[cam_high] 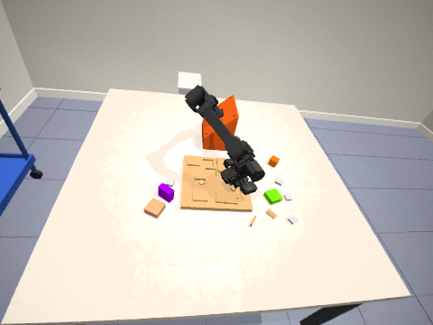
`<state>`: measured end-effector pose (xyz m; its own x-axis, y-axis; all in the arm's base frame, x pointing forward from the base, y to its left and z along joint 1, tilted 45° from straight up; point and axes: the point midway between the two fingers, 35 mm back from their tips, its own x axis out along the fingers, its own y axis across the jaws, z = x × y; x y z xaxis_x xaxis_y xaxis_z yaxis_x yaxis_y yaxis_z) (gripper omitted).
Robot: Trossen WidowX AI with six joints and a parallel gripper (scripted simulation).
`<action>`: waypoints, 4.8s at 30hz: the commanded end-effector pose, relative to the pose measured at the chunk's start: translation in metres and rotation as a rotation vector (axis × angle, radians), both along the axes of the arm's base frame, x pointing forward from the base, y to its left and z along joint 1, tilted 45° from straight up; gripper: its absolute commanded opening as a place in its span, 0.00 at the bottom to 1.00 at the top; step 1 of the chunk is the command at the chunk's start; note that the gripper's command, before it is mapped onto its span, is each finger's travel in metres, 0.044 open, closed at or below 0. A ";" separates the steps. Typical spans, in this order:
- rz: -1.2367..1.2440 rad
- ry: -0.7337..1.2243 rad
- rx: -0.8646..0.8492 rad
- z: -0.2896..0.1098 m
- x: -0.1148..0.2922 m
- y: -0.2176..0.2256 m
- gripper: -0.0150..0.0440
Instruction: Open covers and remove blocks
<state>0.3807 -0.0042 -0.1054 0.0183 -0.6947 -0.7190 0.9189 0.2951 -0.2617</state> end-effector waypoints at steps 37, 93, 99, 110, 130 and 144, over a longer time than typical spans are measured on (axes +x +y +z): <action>-0.411 -0.417 0.011 -0.005 0.009 0.005 0.25; 0.102 0.080 -0.006 0.009 0.003 0.003 0.25; 0.105 0.083 -0.007 0.006 0.003 -0.001 0.25; 0.106 0.084 -0.008 0.001 0.003 -0.004 0.25; 0.115 0.093 -0.008 0.000 0.003 -0.001 0.25; 0.120 0.103 -0.009 0.022 0.003 0.020 0.48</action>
<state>0.3796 0.0016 -0.0955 0.0133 -0.7043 -0.7098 0.8422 0.3905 -0.3717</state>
